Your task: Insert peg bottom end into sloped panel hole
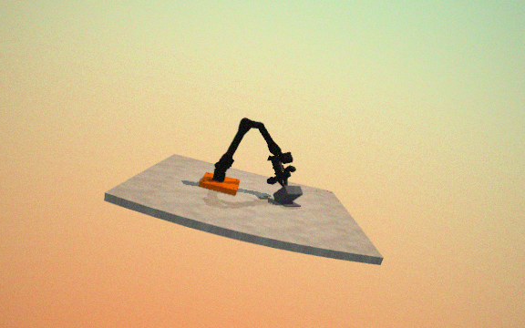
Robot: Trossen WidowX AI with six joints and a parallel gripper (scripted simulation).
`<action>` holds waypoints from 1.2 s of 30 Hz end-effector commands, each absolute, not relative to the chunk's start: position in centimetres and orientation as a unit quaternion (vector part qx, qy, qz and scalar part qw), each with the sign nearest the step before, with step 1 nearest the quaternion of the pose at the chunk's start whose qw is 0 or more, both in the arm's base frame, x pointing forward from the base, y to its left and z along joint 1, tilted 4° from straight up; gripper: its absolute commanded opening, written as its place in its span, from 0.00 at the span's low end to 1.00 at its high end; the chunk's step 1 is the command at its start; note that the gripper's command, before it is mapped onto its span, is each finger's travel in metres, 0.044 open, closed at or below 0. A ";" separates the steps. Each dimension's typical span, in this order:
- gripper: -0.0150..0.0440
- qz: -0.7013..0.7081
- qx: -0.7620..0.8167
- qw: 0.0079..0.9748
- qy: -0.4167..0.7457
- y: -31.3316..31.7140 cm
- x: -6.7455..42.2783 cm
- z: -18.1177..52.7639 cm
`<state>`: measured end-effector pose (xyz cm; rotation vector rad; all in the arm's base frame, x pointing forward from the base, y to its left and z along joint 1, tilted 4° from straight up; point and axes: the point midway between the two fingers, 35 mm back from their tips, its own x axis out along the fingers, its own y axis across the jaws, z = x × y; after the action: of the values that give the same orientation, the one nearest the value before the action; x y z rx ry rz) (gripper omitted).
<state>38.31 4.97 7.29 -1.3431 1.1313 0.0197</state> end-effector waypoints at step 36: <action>1.00 0.013 -0.587 0.638 0.499 6.9 37.1 8.9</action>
<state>37.25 6.49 8.31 -1.3433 1.1461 0.0368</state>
